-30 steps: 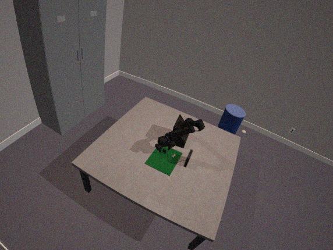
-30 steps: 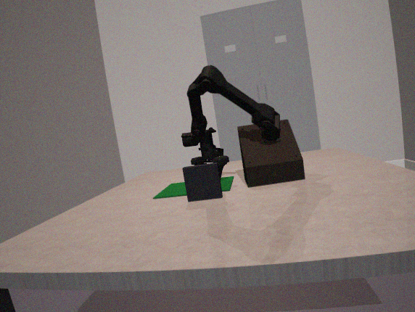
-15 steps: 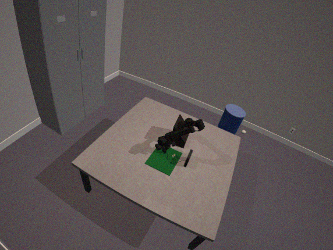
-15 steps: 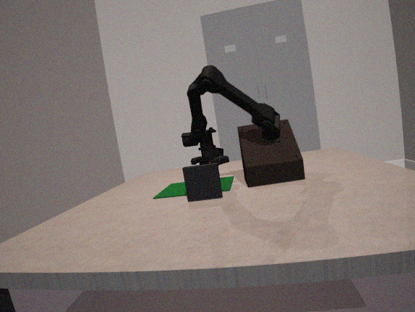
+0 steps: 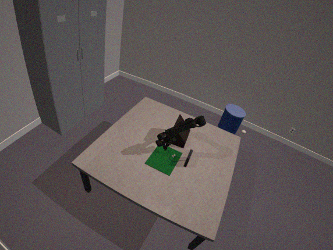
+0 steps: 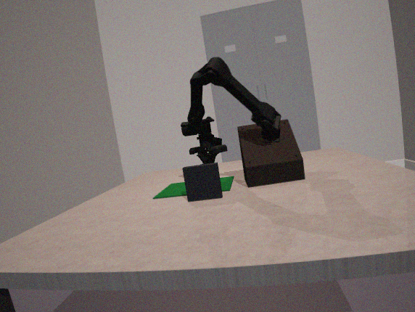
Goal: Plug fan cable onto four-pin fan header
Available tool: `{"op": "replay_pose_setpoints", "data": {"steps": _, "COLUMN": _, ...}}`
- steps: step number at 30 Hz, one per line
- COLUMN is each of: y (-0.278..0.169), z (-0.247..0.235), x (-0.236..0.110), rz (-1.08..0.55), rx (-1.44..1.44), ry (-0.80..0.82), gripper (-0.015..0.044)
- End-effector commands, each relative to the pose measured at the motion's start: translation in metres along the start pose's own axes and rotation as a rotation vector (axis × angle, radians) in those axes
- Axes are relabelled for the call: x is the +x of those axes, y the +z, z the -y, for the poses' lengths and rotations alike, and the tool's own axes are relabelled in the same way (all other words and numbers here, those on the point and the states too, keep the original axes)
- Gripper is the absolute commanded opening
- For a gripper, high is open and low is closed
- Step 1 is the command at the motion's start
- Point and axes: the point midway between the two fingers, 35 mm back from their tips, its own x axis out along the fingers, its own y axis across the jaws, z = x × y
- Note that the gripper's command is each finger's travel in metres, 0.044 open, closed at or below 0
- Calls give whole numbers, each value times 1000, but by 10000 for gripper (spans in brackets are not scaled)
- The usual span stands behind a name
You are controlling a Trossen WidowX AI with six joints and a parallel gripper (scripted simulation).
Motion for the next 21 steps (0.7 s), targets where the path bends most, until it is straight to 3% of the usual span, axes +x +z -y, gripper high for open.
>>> {"op": "replay_pose_setpoints", "data": {"steps": 1, "y": -2, "z": 2, "x": -4, "rz": 5, "rx": -53, "ry": 1, "gripper": 0}}
{"op": "replay_pose_setpoints", "data": {"steps": 21, "y": -32, "z": 23, "x": -4, "rz": 10, "rx": -747, "ry": 1, "gripper": 0}}
